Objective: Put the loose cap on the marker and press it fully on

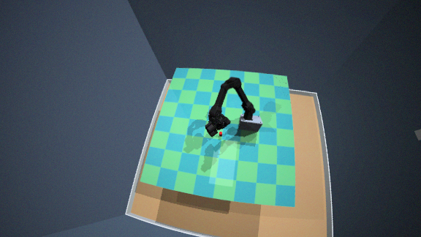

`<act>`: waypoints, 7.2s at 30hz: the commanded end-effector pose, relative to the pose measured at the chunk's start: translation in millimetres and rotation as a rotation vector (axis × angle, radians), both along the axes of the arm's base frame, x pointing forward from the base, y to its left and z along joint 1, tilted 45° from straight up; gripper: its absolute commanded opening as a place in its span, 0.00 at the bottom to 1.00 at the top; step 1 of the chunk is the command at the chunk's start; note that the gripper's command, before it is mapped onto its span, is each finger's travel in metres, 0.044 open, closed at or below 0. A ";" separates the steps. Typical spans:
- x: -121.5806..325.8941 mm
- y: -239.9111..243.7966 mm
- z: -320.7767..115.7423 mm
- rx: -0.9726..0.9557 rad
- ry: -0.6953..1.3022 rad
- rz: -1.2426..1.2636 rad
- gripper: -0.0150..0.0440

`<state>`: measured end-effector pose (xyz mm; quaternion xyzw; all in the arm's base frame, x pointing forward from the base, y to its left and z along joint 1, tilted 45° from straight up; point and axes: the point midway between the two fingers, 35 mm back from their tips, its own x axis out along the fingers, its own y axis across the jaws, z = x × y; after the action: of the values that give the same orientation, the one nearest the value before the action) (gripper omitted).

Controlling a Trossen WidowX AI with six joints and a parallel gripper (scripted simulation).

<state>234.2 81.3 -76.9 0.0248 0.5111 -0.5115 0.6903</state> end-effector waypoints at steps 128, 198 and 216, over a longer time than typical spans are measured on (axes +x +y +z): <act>75.0 -103.3 107.7 -0.009 0.034 0.010 0.25; 77.5 -175.9 110.0 -0.023 0.029 -0.002 0.34; 78.0 -174.2 111.6 -0.023 0.029 -0.002 1.00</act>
<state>311.5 -94.7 33.0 0.0095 0.5155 -0.5184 0.6822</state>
